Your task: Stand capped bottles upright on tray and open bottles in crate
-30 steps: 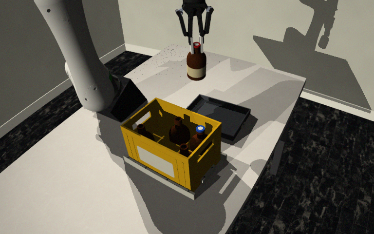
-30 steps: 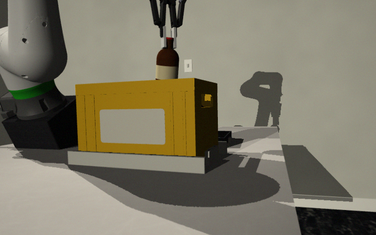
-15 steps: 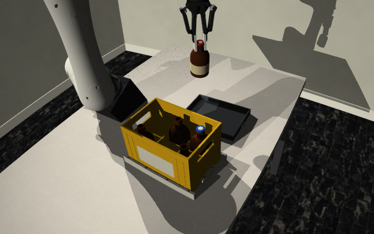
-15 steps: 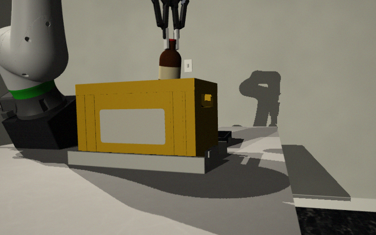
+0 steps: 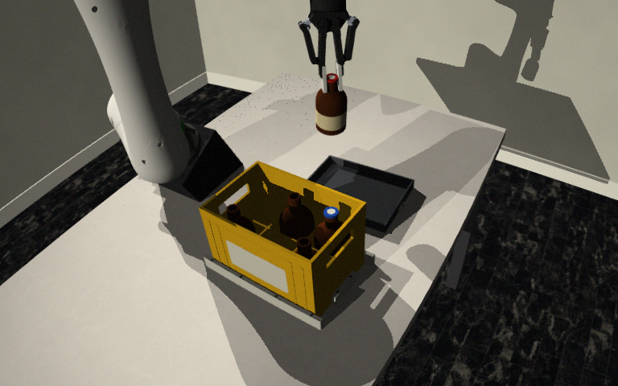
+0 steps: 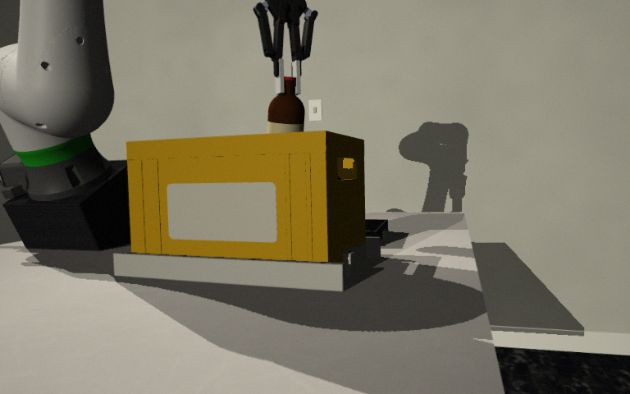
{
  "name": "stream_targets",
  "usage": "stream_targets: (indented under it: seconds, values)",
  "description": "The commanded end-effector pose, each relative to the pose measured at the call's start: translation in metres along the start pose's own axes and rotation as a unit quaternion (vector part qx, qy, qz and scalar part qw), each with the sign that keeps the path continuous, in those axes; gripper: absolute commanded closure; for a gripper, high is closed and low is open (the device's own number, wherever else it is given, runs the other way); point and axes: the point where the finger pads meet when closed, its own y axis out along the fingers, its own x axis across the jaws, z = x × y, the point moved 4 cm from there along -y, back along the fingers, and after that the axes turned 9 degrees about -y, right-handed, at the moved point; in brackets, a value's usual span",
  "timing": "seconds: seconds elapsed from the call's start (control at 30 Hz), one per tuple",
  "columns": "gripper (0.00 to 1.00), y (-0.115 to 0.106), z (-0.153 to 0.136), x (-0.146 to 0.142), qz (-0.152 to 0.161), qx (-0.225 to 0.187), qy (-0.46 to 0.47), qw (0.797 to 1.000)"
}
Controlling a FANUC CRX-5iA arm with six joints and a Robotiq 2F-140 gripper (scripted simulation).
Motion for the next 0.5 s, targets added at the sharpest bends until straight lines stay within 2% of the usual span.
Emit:
stream_targets:
  seconds: [0.0, 0.47]
  values:
    - [1.0, 0.004, 0.0, 0.0, 0.0, 0.0, 0.0, 1.0]
    - [1.0, 0.028, 0.0, 0.0, 0.0, 0.0, 0.0, 1.0]
